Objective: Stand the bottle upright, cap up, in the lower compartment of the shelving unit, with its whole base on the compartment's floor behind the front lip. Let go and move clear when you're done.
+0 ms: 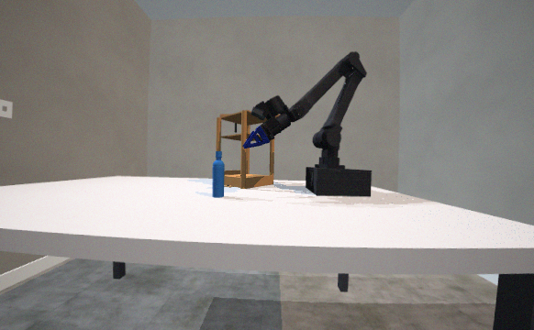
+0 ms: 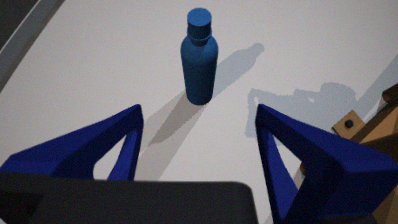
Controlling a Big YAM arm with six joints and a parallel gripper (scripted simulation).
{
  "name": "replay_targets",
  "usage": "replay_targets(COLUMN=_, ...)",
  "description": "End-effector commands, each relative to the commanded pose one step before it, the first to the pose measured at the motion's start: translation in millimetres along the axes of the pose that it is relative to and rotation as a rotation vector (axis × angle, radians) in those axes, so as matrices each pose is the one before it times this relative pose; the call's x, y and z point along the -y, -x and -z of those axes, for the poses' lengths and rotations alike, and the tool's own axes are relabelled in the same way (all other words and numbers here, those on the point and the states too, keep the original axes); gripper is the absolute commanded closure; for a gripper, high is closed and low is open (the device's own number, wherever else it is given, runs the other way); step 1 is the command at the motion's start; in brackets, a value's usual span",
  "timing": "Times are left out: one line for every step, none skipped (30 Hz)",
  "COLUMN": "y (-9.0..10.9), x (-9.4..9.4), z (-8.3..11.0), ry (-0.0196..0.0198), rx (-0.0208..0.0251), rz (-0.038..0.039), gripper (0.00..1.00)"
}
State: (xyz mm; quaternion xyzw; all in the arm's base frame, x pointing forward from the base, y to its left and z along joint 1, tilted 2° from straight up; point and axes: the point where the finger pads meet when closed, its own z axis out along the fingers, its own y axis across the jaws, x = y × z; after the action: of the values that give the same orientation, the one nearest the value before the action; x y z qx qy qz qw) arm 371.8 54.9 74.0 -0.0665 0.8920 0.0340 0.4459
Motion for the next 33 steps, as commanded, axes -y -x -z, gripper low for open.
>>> replay_targets(y=4.25, x=5.21, z=1.41, ry=-0.00839, rx=0.00747, rz=-0.00301, gripper=0.27)
replay_targets(y=0.0, x=0.0, z=0.0, ry=0.0, rx=0.0, rz=0.0, gripper=0.27)
replay_targets(y=0.0, x=0.0, z=0.0, ry=0.0, rx=0.0, rz=0.0, gripper=0.27)
replay_targets(y=1.96, x=0.02, z=-0.02, ry=-0.00004, rx=0.00343, rz=-0.00004, gripper=0.27)
replay_targets(y=1.77, x=0.02, z=-0.03, ry=-0.00004, rx=0.00308, rz=-0.00003, gripper=0.27)
replay_targets(y=1.5, x=0.01, z=-0.03, ry=-0.00003, rx=0.00262, rz=-0.00003, gripper=0.27)
replay_targets(y=1.26, x=0.01, z=-0.03, ry=-0.00003, rx=0.00217, rz=-0.00002, gripper=0.27)
replay_targets(y=1.06, x=0.01, z=-0.03, ry=-0.00002, rx=0.0018, rz=-0.00002, gripper=0.27)
replay_targets(y=0.9, x=0.01, z=-0.03, ry=-0.00002, rx=0.00153, rz=-0.00002, gripper=0.27)
replay_targets(y=0.75, x=0.01, z=-0.03, ry=-0.00002, rx=0.00125, rz=-0.00002, gripper=0.27)
replay_targets(y=0.58, x=0.01, z=-0.06, ry=-0.00001, rx=0.0009, rz=-0.00001, gripper=0.27)
replay_targets(y=0.44, x=0.0, z=-0.08, ry=-0.00001, rx=0.00059, rz=-0.00001, gripper=0.27)
replay_targets(y=0.33, x=0.0, z=-0.09, ry=-0.00001, rx=0.00037, rz=-0.00001, gripper=0.27)
replay_targets(y=0.23, x=0.0, z=-0.1, ry=0.0, rx=0.00016, rz=-0.00001, gripper=0.27)
replay_targets(y=0.17, x=0.0, z=-0.1, ry=0.0, rx=0.00005, rz=-0.00001, gripper=0.27)
replay_targets(y=0.14, x=0.0, z=-0.09, ry=0.0, rx=0.00004, rz=-0.00001, gripper=0.27)
replay_targets(y=-0.03, x=0.0, z=-0.04, ry=0.0, rx=-0.00005, rz=-0.00001, gripper=0.27)
replay_targets(y=-0.83, x=-0.02, z=0.14, ry=0.0, rx=-0.00054, rz=-0.00003, gripper=0.27)
replay_targets(y=0.0, x=0.0, z=0.0, ry=0.0, rx=0.0, rz=0.0, gripper=0.27)
replay_targets(y=0.0, x=0.0, z=0.0, ry=0.0, rx=0.0, rz=0.0, gripper=0.27)
replay_targets(y=-2.18, x=-0.04, z=0.44, ry=-0.00001, rx=-0.00147, rz=-0.00006, gripper=0.27)
replay_targets(y=-1.88, x=-0.04, z=0.57, ry=-0.00003, rx=0.00035, rz=-0.00008, gripper=0.27)
replay_targets(y=-1.49, x=-0.04, z=0.59, ry=-0.00005, rx=0.00161, rz=-0.0001, gripper=0.27)
replay_targets(y=-1.32, x=-0.03, z=0.53, ry=-0.00006, rx=0.00137, rz=-0.00013, gripper=0.27)
replay_targets(y=-1.0, x=-0.02, z=0.41, ry=-0.00006, rx=0.00116, rz=-0.00013, gripper=0.27)
replay_targets(y=-0.62, x=-0.01, z=0.28, ry=-0.00006, rx=0.00099, rz=-0.00013, gripper=0.27)
replay_targets(y=-0.39, x=0.0, z=0.14, ry=-0.00005, rx=0.00064, rz=-0.00011, gripper=0.27)
replay_targets(y=-0.5, x=0.0, z=0.0, ry=-0.00004, rx=-0.00013, rz=-0.0001, gripper=0.27)
replay_targets(y=-0.6, x=0.0, z=-0.09, ry=-0.00003, rx=-0.00066, rz=-0.00009, gripper=0.27)
replay_targets(y=0.61, x=0.01, z=-0.26, ry=-0.00003, rx=0.00112, rz=-0.00006, gripper=0.27)
replay_targets(y=2.15, x=0.02, z=-0.43, ry=-0.00004, rx=0.00357, rz=-0.00004, gripper=0.27)
replay_targets(y=2.7, x=0.02, z=-0.47, ry=-0.00004, rx=0.00445, rz=-0.00002, gripper=0.27)
replay_targets(y=2.41, x=0.02, z=-0.42, ry=-0.00004, rx=0.00396, rz=-0.00002, gripper=0.27)
